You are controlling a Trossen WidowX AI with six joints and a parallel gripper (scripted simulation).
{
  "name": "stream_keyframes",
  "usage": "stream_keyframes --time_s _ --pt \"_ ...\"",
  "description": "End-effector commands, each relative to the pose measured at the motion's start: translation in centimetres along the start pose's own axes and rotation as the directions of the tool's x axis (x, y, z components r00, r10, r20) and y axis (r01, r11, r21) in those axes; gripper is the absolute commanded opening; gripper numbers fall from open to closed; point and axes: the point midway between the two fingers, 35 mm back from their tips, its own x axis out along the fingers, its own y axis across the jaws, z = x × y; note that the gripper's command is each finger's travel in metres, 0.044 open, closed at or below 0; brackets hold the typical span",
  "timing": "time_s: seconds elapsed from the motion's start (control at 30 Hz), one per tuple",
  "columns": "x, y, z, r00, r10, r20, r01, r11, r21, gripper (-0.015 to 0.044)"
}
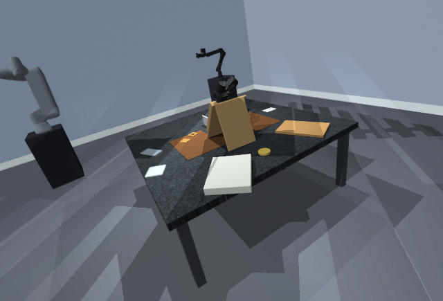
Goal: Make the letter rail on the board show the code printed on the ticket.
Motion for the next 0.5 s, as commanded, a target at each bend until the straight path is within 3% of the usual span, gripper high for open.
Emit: stream_keyframes --time_s 0.0,0.47 --pt "0.05 -0.28 -0.01 1.0 0.004 -0.002 -0.004 1.0 -0.004 0.0" --pt "0.05 -1.15 0.0 1.0 0.004 -0.002 -0.004 1.0 -0.004 0.0"
